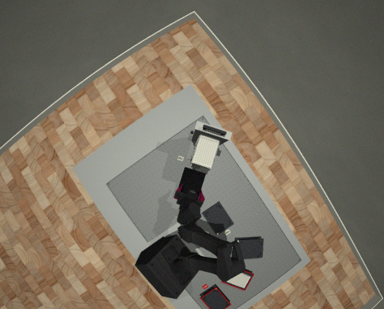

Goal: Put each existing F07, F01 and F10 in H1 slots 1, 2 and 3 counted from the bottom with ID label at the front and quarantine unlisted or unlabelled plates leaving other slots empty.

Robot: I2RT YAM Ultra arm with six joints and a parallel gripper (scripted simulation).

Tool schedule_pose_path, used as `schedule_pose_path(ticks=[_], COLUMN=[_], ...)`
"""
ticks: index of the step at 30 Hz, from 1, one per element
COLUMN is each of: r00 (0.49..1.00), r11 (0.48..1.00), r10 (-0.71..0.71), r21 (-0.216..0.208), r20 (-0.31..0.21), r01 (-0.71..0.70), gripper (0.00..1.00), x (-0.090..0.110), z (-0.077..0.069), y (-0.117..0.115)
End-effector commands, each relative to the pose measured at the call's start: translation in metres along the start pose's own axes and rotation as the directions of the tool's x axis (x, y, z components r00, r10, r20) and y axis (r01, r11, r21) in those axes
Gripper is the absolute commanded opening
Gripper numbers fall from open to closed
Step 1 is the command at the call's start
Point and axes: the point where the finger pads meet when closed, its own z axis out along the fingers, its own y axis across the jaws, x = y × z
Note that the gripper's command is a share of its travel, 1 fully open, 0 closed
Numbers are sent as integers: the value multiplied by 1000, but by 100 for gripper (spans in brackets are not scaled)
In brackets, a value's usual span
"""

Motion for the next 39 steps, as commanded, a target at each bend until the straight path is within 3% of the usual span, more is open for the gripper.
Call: schedule_pose_path(ticks=[1,11,39], r00=[1000,1000,1000], r11=[1000,1000,1000], r10=[4,5,6], r21=[-3,-3,-3], r20=[7,6,4], r01=[-4,-5,-6], gripper=[100,100,100], x=[-3,-2,-59], z=[-6,-19,-76], y=[2,2,2])
